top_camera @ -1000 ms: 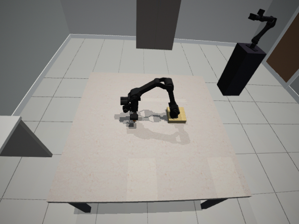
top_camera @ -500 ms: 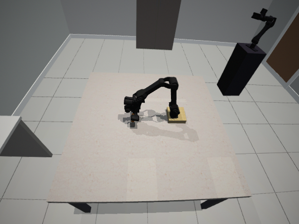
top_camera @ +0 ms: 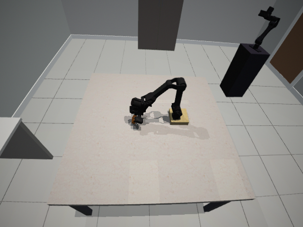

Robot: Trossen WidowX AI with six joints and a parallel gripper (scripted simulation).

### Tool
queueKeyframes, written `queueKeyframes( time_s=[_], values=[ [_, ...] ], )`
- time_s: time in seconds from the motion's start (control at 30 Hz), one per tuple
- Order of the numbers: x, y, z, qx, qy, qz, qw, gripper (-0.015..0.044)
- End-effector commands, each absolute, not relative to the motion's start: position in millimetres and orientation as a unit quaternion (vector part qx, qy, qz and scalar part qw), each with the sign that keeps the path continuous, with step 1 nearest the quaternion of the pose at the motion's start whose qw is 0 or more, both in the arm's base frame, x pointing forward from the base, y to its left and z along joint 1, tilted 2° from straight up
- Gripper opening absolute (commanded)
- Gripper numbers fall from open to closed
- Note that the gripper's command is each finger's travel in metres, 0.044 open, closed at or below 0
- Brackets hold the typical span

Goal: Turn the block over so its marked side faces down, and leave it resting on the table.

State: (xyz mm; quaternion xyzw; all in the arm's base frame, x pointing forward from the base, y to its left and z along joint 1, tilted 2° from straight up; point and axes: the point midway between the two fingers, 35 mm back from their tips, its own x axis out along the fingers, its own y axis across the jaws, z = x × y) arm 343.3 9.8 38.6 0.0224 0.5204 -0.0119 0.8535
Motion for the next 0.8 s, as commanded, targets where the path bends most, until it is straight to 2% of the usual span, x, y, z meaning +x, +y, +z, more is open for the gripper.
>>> queueKeyframes(
  time_s=[0.0, 0.37, 0.77],
  values=[
    [340.3, 9.2, 41.0, 0.024, 0.488, -0.016, 0.873, 0.0000],
    [337.2, 9.2, 41.4, 0.025, 0.455, -0.017, 0.890, 0.0000],
    [355.3, 10.4, 15.1, 0.021, 0.391, -0.018, 0.920, 0.0000]
  ],
)
